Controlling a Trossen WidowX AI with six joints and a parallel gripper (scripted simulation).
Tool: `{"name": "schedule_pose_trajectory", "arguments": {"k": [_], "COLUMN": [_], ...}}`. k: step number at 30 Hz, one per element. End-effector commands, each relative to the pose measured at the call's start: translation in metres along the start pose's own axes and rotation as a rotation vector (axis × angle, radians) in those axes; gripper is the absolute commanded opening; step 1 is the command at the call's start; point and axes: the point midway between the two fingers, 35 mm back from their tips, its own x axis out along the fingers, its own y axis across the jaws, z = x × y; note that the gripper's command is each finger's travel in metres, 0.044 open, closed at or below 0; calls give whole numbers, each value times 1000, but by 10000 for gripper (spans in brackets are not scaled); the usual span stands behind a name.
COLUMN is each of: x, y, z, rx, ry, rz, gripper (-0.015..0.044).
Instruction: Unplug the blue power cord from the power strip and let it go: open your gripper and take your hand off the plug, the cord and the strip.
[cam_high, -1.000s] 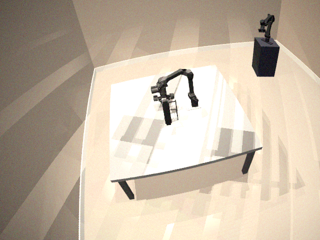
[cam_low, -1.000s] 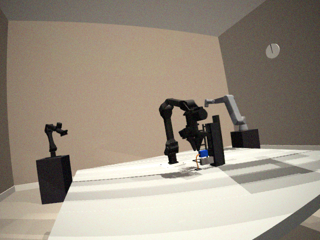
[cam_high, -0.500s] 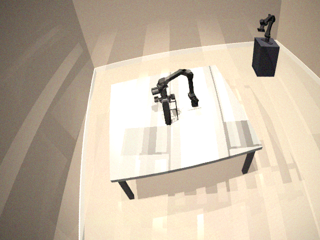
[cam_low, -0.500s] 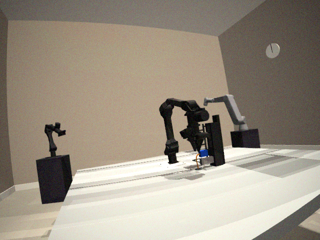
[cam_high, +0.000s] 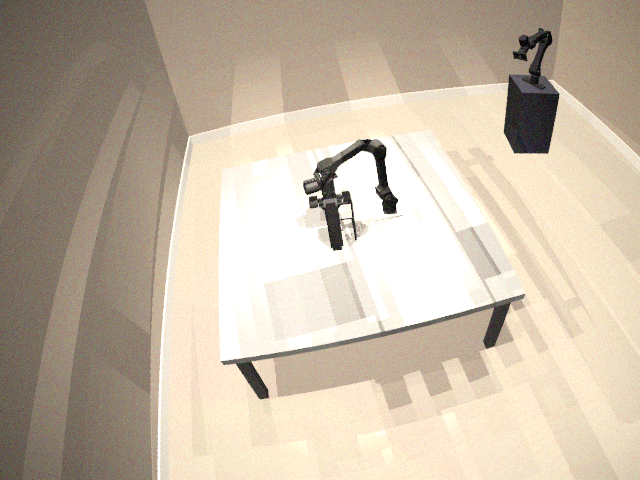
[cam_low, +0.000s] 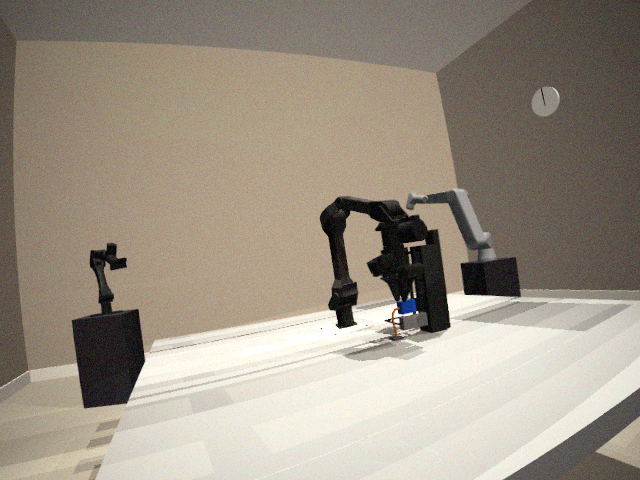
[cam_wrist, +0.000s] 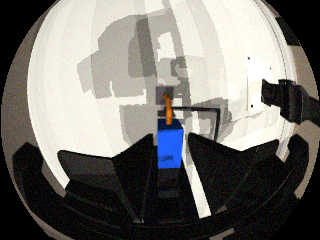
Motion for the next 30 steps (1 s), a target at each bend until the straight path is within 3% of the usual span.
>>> {"name": "schedule_pose_trajectory", "arguments": {"k": [1, 15, 19, 30], "x": [0, 12, 9, 9], "y": [0, 0, 1, 1], "z": [-5, -5, -6, -4], "rx": [4, 4, 0, 0], "ry": [-3, -3, 1, 0], "rz": [-1, -1, 2, 2], "gripper": [160, 160, 55, 0]}}
